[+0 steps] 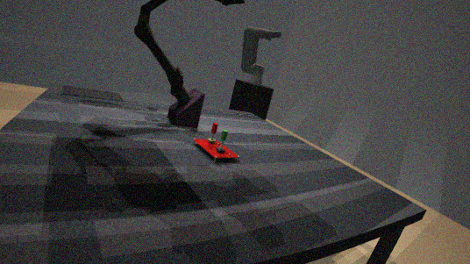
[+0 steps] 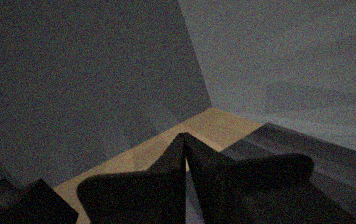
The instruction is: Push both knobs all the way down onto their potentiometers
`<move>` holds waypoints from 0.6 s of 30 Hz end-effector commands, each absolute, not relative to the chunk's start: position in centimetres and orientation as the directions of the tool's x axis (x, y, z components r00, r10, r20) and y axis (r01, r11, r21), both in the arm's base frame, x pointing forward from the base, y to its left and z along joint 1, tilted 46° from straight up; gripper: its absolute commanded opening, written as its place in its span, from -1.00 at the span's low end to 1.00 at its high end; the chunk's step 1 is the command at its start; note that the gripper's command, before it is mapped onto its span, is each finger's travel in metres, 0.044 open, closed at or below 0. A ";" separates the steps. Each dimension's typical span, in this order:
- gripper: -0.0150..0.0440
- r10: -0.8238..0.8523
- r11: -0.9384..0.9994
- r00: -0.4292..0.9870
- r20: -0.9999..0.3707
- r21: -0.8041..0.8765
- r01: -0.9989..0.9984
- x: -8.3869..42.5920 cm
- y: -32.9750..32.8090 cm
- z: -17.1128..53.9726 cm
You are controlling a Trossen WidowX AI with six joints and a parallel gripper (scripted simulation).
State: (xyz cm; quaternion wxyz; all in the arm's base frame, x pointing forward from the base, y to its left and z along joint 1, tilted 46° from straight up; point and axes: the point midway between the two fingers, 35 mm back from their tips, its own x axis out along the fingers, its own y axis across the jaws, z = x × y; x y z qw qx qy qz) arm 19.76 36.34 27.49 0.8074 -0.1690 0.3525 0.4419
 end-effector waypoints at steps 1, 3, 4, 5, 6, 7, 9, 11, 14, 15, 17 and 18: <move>-0.49 0.511 0.630 0.387 -0.767 0.028 -0.776 21.9 35.0 25.2; -0.49 0.472 0.663 0.397 -0.787 0.020 -0.749 22.9 34.3 24.1; -0.49 0.452 0.678 0.400 -0.797 0.016 -0.734 23.4 33.9 23.6; -0.49 0.429 0.697 0.405 -0.807 0.011 -0.717 23.9 33.5 23.1; -0.49 0.403 0.717 0.410 -0.818 0.004 -0.697 24.4 33.1 22.5; -0.49 0.377 0.736 0.413 -0.829 -0.003 -0.677 24.9 32.6 21.9; -0.49 0.324 0.772 0.419 -0.848 -0.019 -0.636 25.9 31.6 20.8; -0.49 0.270 0.804 0.421 -0.866 -0.037 -0.593 26.8 30.6 19.6; -0.49 0.189 0.848 0.420 -0.888 -0.068 -0.525 28.1 28.9 18.0; -0.49 0.161 0.861 0.419 -0.894 -0.080 -0.502 28.5 28.3 17.5; -0.49 0.106 0.885 0.414 -0.904 -0.104 -0.454 29.3 27.1 16.4; -0.49 0.079 0.895 0.411 -0.908 -0.117 -0.430 29.7 26.5 15.9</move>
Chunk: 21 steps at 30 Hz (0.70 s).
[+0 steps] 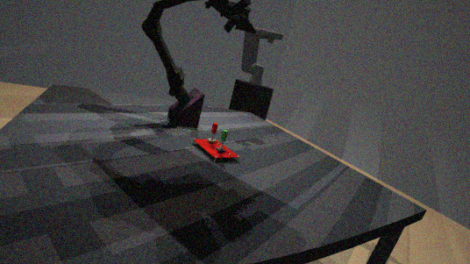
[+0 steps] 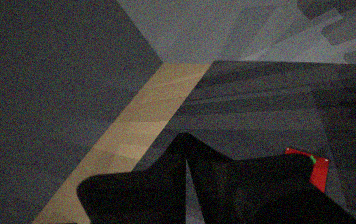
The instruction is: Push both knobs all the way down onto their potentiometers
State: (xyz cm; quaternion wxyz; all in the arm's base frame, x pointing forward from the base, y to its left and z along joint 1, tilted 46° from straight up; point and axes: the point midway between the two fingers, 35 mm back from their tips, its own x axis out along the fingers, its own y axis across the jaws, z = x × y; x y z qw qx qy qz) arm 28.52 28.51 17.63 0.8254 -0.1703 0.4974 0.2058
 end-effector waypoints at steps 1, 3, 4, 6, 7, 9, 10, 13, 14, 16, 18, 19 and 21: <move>-0.49 0.052 0.904 0.407 -0.912 -0.130 -0.407 30.0 25.9 15.4; -0.49 -0.004 0.920 0.394 -0.919 -0.158 -0.359 30.6 24.6 14.4; -0.49 -0.032 0.926 0.386 -0.922 -0.173 -0.336 30.9 23.9 13.9; -0.49 -0.088 0.935 0.368 -0.926 -0.203 -0.289 31.4 22.5 12.9; -0.49 -0.115 0.939 0.358 -0.927 -0.219 -0.266 31.7 21.8 12.4; -0.49 -0.169 0.942 0.335 -0.927 -0.252 -0.221 32.1 20.4 11.5; -0.49 -0.195 0.942 0.323 -0.926 -0.269 -0.199 32.3 19.6 11.1; -0.49 -0.275 0.937 0.282 -0.919 -0.322 -0.134 32.7 17.4 9.8; -0.49 -0.301 0.934 0.267 -0.916 -0.340 -0.113 32.8 16.6 9.4; -0.49 -0.351 0.924 0.235 -0.907 -0.376 -0.072 33.0 15.1 8.6; -0.49 -0.398 0.910 0.201 -0.895 -0.413 -0.035 33.1 13.6 7.8; -0.49 -0.422 0.902 0.183 -0.888 -0.432 -0.016 33.1 12.8 7.5; -0.49 -0.468 0.882 0.144 -0.872 -0.471 0.019 33.1 11.2 6.7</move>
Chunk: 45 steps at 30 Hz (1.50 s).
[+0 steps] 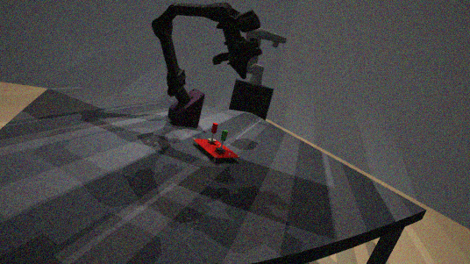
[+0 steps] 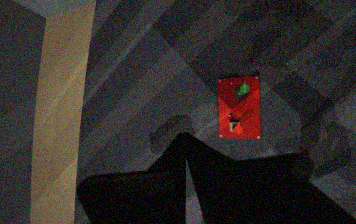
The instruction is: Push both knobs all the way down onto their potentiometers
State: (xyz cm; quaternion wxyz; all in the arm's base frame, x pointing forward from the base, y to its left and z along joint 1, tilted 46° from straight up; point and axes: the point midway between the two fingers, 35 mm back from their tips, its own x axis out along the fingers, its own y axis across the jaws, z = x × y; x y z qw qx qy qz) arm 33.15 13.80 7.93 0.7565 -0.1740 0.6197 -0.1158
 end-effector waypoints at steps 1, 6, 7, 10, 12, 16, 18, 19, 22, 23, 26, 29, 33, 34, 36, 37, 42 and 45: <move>-0.49 -0.490 0.871 0.125 -0.863 -0.490 0.035 33.0 10.4 6.4; -0.49 -0.589 0.805 0.023 -0.808 -0.584 0.103 32.6 6.5 4.9; -0.49 -0.607 0.790 0.001 -0.795 -0.603 0.114 32.5 5.8 4.6; -0.49 -0.655 0.741 -0.062 -0.753 -0.656 0.141 32.0 3.5 3.8; -0.49 -0.683 0.707 -0.104 -0.723 -0.690 0.153 31.6 2.1 3.4; -0.49 -0.701 0.683 -0.134 -0.701 -0.713 0.160 31.3 1.1 3.1; -0.49 -0.701 0.683 -0.134 -0.701 -0.713 0.160 31.3 1.1 3.1; -0.49 -0.701 0.683 -0.134 -0.701 -0.713 0.160 31.3 0.9 2.9; -0.49 -0.701 0.682 -0.134 -0.700 -0.714 0.160 31.1 -0.4 1.7; -0.49 -0.701 0.682 -0.134 -0.700 -0.714 0.160 31.1 -0.4 1.7; -0.49 -0.701 0.682 -0.134 -0.700 -0.714 0.160 31.1 -0.4 1.7; -0.49 -0.701 0.682 -0.134 -0.700 -0.714 0.160 31.1 -0.5 1.6; -0.49 -0.701 0.682 -0.134 -0.700 -0.714 0.160 31.0 -0.8 1.2; -0.49 -0.701 0.682 -0.134 -0.700 -0.714 0.160 31.0 -1.0 1.1; -0.49 -0.701 0.682 -0.134 -0.700 -0.714 0.160 30.9 -1.2 0.9; -0.49 -0.702 0.682 -0.134 -0.700 -0.714 0.160 30.9 -1.3 0.7; -0.49 -0.702 0.681 -0.134 -0.700 -0.714 0.160 30.8 -1.8 0.3; -0.49 -0.702 0.681 -0.134 -0.700 -0.714 0.160 30.8 -1.9 0.2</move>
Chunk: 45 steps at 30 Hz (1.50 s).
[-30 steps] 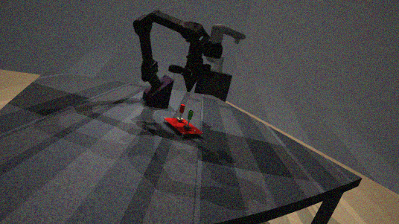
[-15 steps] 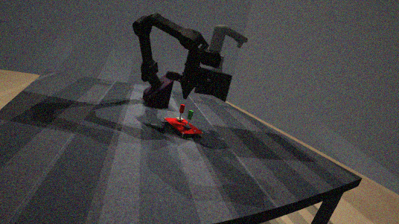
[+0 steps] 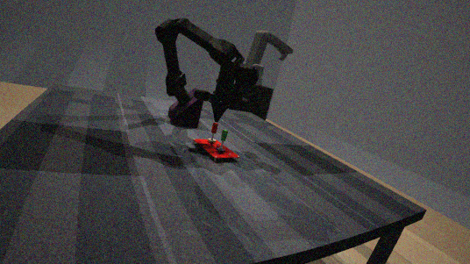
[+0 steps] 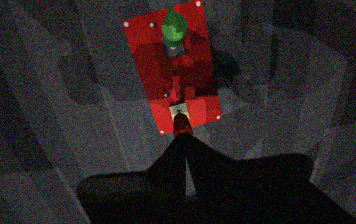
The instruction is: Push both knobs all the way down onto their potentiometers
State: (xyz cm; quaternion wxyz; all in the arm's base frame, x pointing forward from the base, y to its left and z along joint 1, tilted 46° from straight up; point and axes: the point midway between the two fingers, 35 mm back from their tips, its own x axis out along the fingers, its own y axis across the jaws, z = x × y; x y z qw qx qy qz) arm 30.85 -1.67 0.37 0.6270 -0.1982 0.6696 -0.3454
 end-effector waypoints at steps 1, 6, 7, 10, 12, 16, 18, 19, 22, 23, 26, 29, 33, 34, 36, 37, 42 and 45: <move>-0.49 -0.702 0.681 -0.134 -0.700 -0.714 0.160 30.8 -1.8 0.3; -0.49 -0.702 0.681 -0.134 -0.700 -0.714 0.160 30.8 -1.8 0.3; -0.49 -0.702 0.681 -0.134 -0.700 -0.714 0.160 30.8 -1.8 0.3; -0.49 -0.702 0.681 -0.134 -0.700 -0.714 0.160 30.8 -1.9 0.2; -0.49 -0.702 0.681 -0.134 -0.700 -0.714 0.160 30.8 -1.9 0.2; -0.49 -0.702 0.681 -0.134 -0.700 -0.714 0.160 30.8 -2.0 0.1; -0.49 -0.702 0.681 -0.134 -0.700 -0.714 0.160 30.8 -2.0 0.1; -0.49 -0.702 0.681 -0.134 -0.700 -0.714 0.160 30.8 -2.0 0.1; -0.49 -0.702 0.681 -0.134 -0.700 -0.714 0.160 30.8 -2.1 0.0; -0.49 -0.702 0.681 -0.134 -0.700 -0.714 0.160 30.7 -2.1 0.0; -0.49 -0.702 0.681 -0.134 -0.700 -0.714 0.160 30.7 -2.2 -0.1; -0.49 -0.702 0.681 -0.134 -0.699 -0.714 0.160 30.7 -2.2 -0.1; -0.49 -0.702 0.681 -0.134 -0.700 -0.714 0.160 30.7 -2.1 0.0; -0.49 -0.702 0.681 -0.134 -0.700 -0.714 0.160 30.7 -2.1 0.0; -0.49 -0.702 0.681 -0.134 -0.700 -0.714 0.160 30.7 -2.1 0.0; -0.49 -0.702 0.681 -0.134 -0.700 -0.714 0.160 30.7 -2.1 0.0; -0.49 -0.702 0.681 -0.134 -0.700 -0.714 0.160 30.7 -2.1 0.0; -0.49 -0.702 0.681 -0.134 -0.700 -0.714 0.160 30.7 -2.2 -0.1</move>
